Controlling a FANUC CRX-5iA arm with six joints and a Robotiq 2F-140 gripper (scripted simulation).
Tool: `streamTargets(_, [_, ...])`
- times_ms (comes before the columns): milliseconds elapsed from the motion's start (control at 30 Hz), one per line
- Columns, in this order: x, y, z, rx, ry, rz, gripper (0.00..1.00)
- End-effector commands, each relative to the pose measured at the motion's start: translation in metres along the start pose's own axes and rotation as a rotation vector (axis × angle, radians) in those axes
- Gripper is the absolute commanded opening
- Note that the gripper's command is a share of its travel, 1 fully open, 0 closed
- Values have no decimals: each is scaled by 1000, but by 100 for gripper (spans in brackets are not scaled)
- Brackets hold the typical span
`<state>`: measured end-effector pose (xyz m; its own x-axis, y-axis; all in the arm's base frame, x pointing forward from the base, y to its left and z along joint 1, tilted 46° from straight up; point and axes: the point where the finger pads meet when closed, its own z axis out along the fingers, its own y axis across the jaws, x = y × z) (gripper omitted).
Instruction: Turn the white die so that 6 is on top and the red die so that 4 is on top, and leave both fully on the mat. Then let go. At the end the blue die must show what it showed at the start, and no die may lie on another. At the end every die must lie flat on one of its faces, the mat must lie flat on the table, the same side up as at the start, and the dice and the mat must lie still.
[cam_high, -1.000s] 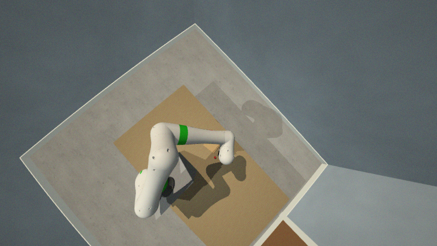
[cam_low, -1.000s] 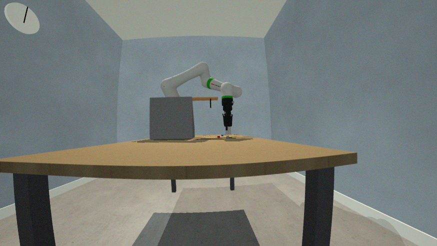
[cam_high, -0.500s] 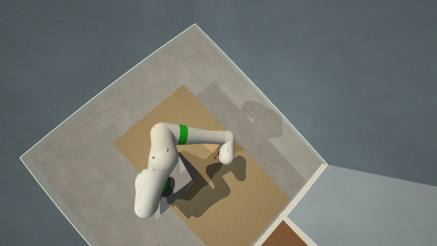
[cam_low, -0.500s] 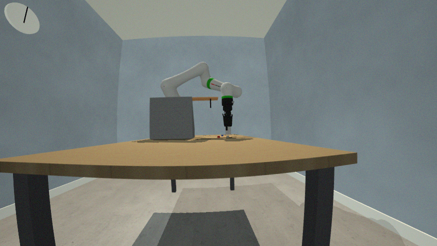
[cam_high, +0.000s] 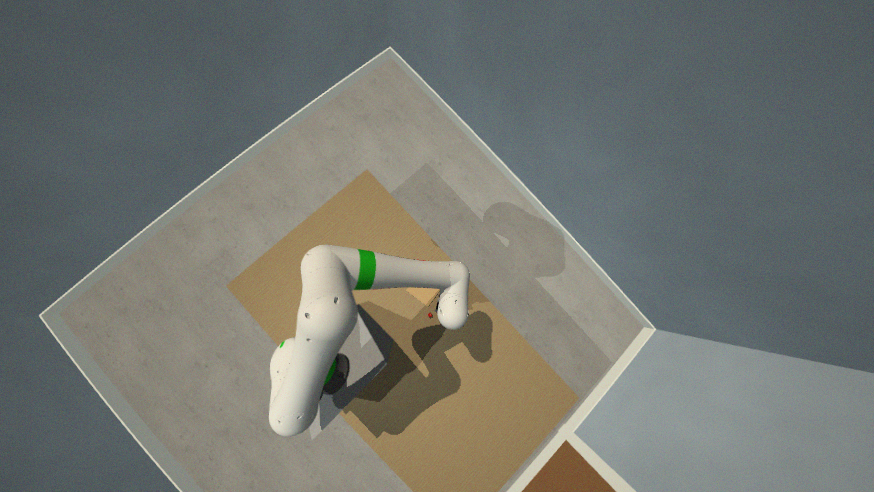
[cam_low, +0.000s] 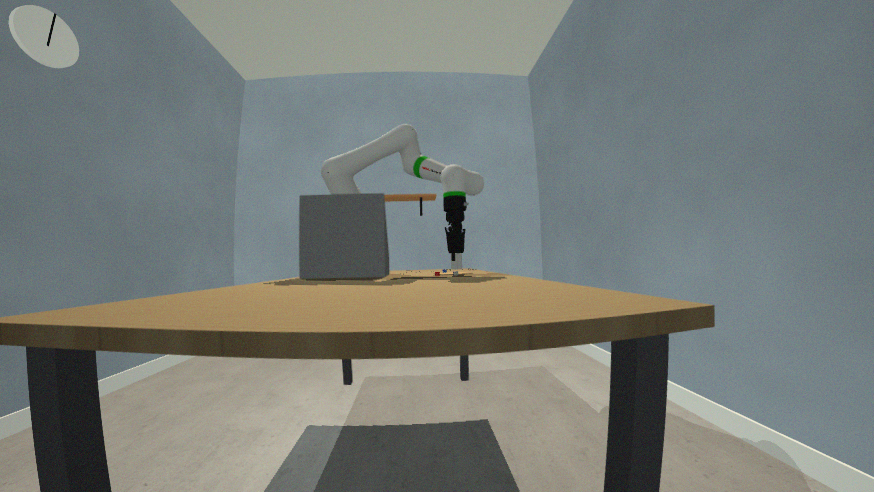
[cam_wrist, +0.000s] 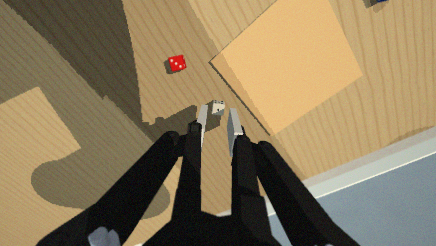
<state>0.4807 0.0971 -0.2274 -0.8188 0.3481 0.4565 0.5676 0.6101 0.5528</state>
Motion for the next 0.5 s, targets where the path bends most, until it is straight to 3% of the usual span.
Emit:
streamTargets(0, [0, 0, 0, 0, 0, 0, 19])
streamTargets(467, [0, 0, 4, 0, 0, 0, 19])
